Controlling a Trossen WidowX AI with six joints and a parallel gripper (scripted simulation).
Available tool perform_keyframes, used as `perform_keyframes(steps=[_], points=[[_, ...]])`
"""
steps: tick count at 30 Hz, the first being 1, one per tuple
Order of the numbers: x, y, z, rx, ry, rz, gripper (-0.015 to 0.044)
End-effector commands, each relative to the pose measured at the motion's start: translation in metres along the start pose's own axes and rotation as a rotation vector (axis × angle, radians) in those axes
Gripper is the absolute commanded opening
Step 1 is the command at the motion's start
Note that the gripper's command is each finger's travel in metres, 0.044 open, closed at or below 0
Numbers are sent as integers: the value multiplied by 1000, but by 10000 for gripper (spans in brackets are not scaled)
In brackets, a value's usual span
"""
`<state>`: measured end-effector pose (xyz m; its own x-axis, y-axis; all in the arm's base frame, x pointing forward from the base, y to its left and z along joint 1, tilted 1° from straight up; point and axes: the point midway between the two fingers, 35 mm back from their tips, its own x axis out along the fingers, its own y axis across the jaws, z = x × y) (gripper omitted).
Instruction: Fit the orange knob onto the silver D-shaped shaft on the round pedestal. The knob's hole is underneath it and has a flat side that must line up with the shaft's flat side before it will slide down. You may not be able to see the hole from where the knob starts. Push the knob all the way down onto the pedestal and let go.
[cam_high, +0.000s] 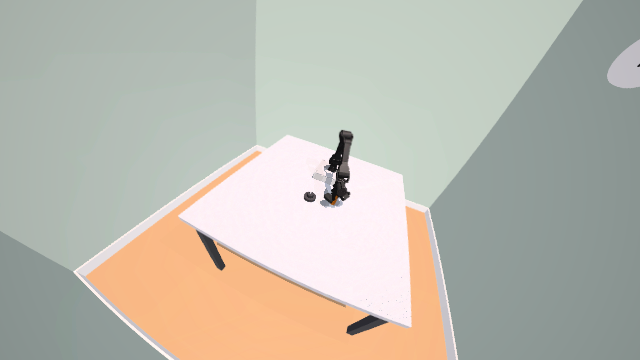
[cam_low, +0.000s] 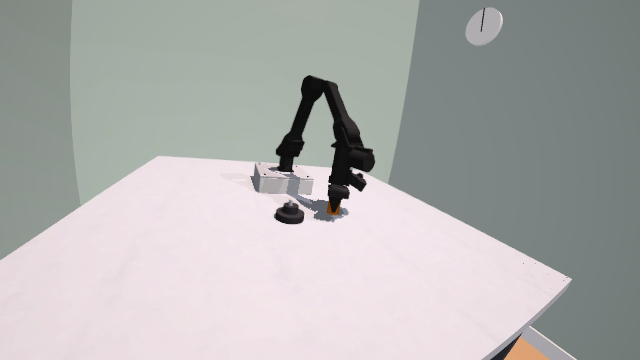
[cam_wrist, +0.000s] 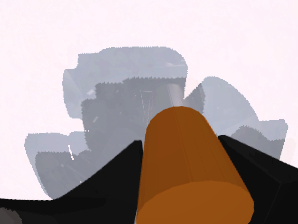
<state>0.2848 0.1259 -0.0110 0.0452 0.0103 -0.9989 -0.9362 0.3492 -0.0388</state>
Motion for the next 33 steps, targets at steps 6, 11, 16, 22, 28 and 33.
perform_keyframes(steps=[6, 11, 16, 22, 28, 33], points=[[0, 0, 0, 0, 0, 0, 240], [0, 0, 0, 0, 0, 0, 240], [-10, -1, 1, -1, 0, 0, 292], [-81, -1, 0, -3, -3, 3, 440], [-81, -1, -1, -3, -3, 3, 440], [-66, 0, -1, -3, -3, 3, 440]])
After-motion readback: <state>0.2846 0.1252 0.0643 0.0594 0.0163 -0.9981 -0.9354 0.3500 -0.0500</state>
